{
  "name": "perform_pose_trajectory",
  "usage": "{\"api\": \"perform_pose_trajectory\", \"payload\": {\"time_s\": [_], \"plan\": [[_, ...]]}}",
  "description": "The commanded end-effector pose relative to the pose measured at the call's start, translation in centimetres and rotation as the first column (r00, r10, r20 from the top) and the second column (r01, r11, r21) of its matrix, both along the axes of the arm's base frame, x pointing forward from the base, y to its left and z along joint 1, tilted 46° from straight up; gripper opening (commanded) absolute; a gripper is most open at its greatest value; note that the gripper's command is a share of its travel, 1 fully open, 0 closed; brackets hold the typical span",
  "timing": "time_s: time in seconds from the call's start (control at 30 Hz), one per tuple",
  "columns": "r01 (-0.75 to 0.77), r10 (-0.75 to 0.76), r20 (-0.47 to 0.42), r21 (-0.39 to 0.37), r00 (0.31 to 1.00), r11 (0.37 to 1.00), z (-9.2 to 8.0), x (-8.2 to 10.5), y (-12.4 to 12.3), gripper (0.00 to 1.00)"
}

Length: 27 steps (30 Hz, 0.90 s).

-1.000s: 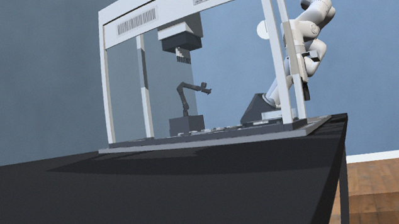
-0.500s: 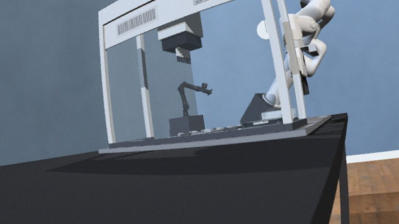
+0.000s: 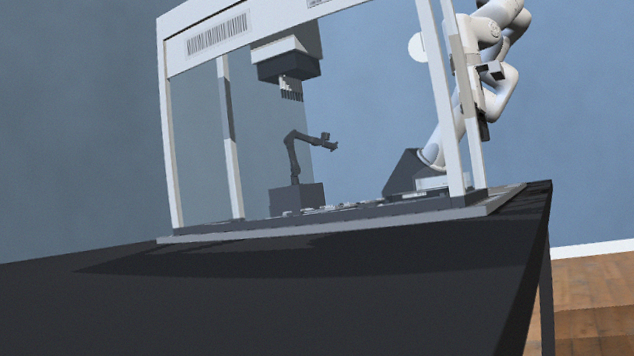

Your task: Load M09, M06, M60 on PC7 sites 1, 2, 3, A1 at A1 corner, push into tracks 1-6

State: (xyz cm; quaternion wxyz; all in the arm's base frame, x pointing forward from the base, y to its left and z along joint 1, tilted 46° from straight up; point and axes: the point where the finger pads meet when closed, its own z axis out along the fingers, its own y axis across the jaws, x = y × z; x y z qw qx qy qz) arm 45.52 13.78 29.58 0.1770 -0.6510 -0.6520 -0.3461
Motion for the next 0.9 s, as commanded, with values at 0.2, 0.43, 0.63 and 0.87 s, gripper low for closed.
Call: {"api": "perform_pose_trajectory", "payload": {"time_s": [0.2,0.43,0.63,0.87], "plan": [[0.003,-0.003,0.004,0.000,1.000,1.000,0.4,0.0,-0.4,1.00],[0.097,-0.095,-0.089,0.026,0.992,0.995,-0.7,-1.5,-1.1,0.82],[0.239,-0.223,-0.228,0.047,0.948,0.970,-2.4,-3.8,-2.0,0.82],[0.355,-0.319,-0.343,0.049,0.884,0.933,-3.8,-5.7,-2.8,0.82]]}}
